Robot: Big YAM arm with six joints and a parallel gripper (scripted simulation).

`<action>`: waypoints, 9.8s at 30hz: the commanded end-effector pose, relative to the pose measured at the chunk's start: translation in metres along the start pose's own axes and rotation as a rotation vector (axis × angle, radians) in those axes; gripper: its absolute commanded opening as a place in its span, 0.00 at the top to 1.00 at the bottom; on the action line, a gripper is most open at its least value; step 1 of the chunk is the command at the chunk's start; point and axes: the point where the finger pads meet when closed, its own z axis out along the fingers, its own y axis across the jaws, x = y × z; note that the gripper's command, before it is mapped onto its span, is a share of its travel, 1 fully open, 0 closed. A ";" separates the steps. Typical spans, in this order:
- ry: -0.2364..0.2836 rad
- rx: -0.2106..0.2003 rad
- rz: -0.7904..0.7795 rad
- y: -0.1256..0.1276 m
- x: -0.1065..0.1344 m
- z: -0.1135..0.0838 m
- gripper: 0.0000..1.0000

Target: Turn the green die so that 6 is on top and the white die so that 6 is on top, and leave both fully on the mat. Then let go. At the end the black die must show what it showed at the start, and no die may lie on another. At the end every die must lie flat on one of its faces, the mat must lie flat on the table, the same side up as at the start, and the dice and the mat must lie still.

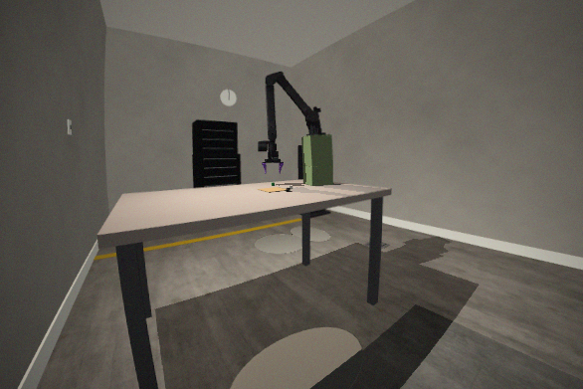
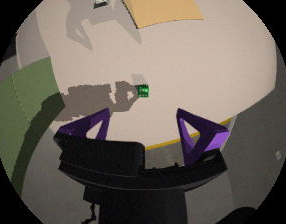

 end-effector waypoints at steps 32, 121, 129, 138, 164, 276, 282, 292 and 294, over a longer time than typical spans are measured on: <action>-0.006 0.003 -0.020 0.000 0.004 0.004 0.67; -0.006 -0.001 -0.013 0.002 0.003 0.056 0.67; -0.006 -0.001 -0.013 0.002 0.003 0.056 0.67; -0.006 -0.001 -0.013 0.002 0.003 0.056 0.67; -0.006 -0.003 -0.018 0.004 0.004 0.056 0.67; -0.007 -0.006 -0.020 0.008 0.004 0.056 0.67; -0.007 -0.006 -0.020 0.008 0.004 0.056 0.67; -0.007 -0.006 -0.020 0.008 0.004 0.056 0.67; -0.007 -0.004 -0.020 0.007 0.004 0.056 0.67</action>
